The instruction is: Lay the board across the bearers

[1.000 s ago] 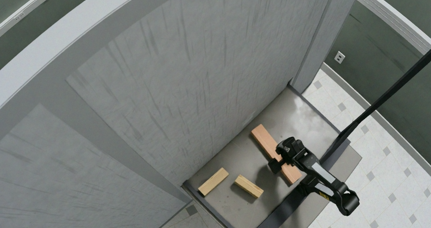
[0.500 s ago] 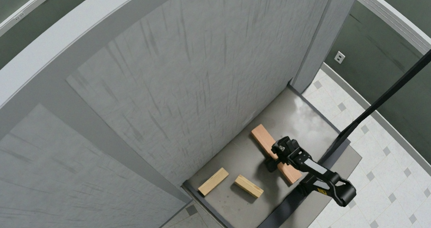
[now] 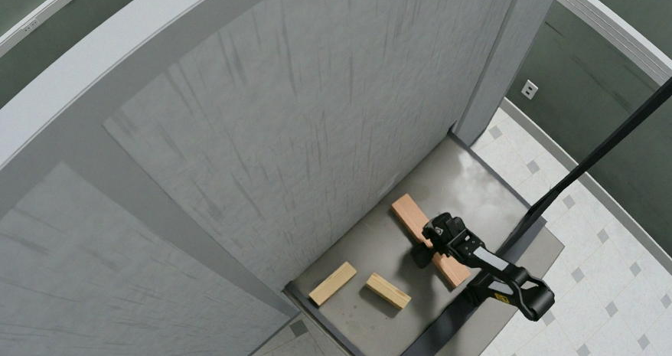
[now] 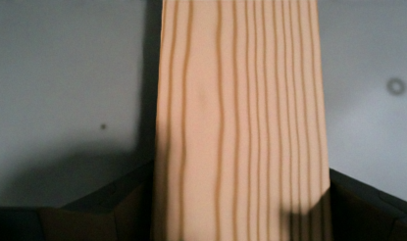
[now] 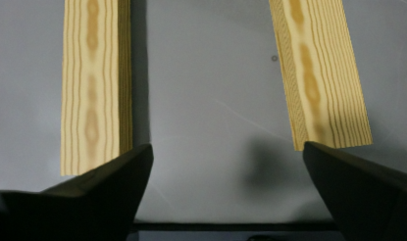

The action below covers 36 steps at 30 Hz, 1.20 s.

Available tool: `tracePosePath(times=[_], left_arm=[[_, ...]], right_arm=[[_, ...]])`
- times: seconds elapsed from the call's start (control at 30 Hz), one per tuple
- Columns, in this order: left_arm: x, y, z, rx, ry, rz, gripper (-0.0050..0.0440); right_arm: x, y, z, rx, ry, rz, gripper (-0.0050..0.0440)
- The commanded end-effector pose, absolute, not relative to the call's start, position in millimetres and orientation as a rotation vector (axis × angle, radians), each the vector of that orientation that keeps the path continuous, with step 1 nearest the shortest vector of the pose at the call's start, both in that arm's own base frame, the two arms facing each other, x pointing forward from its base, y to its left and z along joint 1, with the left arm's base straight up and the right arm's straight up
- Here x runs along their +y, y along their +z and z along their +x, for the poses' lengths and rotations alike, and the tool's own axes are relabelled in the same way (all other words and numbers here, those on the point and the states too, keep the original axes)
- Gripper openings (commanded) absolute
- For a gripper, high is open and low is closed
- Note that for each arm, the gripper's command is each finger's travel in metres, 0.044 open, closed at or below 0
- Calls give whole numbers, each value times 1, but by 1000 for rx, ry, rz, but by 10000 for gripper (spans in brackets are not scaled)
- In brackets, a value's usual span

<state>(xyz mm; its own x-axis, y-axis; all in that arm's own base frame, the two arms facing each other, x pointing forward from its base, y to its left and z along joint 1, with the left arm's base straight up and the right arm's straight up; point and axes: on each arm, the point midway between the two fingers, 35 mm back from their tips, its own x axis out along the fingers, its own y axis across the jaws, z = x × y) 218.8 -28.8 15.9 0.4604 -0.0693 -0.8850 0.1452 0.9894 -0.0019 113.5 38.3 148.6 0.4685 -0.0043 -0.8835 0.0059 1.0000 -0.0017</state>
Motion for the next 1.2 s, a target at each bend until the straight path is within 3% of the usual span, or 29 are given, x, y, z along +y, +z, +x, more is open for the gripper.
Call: tracePosePath(times=[0.0, 0.37, 0.53, 0.83, 1.17], left_arm=[[-30, 31, 227, 1049, -130, 79, 259], [-29, 113, 225, 1049, -129, 79, 270], [-30, 129, 224, 1047, -127, 76, 270], [-34, 91, 225, 1082, -4, 2, 270], [-35, 97, 228, 1064, -5, -3, 270]], right_arm=[[39, 152, 115, 1075, -4, 9, 400], [39, 152, 115, 1075, -4, 9, 400], [39, 152, 115, 1075, -4, 9, 400], [39, 152, 115, 1075, -4, 9, 400], [39, 152, 115, 1075, -4, 9, 400]])
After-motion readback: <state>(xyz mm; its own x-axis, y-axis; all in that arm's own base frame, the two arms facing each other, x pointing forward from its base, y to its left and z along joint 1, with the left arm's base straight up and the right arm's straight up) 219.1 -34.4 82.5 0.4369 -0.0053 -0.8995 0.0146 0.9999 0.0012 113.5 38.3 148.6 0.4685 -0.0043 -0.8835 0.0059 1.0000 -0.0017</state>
